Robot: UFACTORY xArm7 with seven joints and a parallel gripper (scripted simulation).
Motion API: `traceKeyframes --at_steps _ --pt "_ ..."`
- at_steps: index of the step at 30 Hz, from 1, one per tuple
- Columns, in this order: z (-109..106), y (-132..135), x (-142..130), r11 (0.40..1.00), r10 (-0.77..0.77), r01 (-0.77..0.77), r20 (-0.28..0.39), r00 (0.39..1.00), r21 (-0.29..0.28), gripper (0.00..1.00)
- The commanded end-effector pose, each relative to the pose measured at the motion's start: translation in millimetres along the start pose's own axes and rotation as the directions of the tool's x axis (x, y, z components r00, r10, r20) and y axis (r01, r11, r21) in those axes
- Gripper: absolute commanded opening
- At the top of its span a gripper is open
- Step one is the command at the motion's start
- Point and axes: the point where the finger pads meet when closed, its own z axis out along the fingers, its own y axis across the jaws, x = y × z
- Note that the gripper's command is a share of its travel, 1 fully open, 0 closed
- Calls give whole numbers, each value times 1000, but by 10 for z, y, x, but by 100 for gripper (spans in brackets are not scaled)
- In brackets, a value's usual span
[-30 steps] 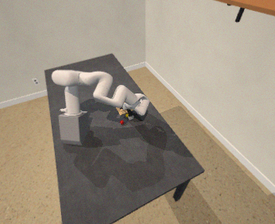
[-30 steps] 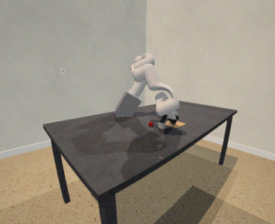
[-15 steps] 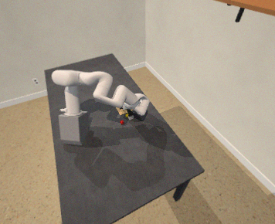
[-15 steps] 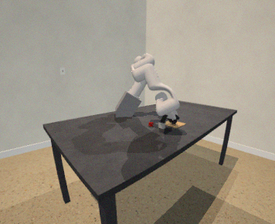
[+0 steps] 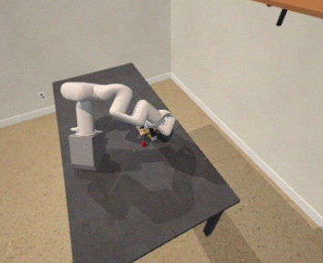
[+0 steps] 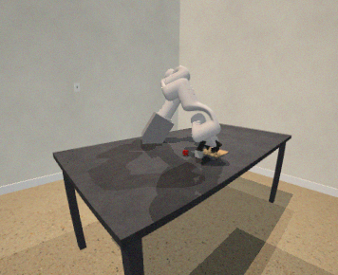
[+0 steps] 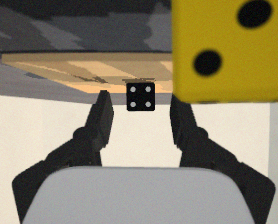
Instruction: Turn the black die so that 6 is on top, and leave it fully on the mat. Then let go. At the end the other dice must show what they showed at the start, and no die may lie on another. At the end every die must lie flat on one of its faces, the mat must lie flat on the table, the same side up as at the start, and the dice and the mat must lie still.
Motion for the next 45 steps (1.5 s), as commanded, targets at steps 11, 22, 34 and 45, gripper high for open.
traceKeyframes --at_steps 11,22,34,45 --pt "-21 -10 -11 1000 -2 2 -2 1000 2 63" --pt "-144 -10 -134 1000 -2 2 -2 1000 2 63" --pt "-390 -9 -380 1000 -2 2 -2 1000 2 63" --pt "-499 -8 -490 1000 -2 2 -2 1000 2 63"
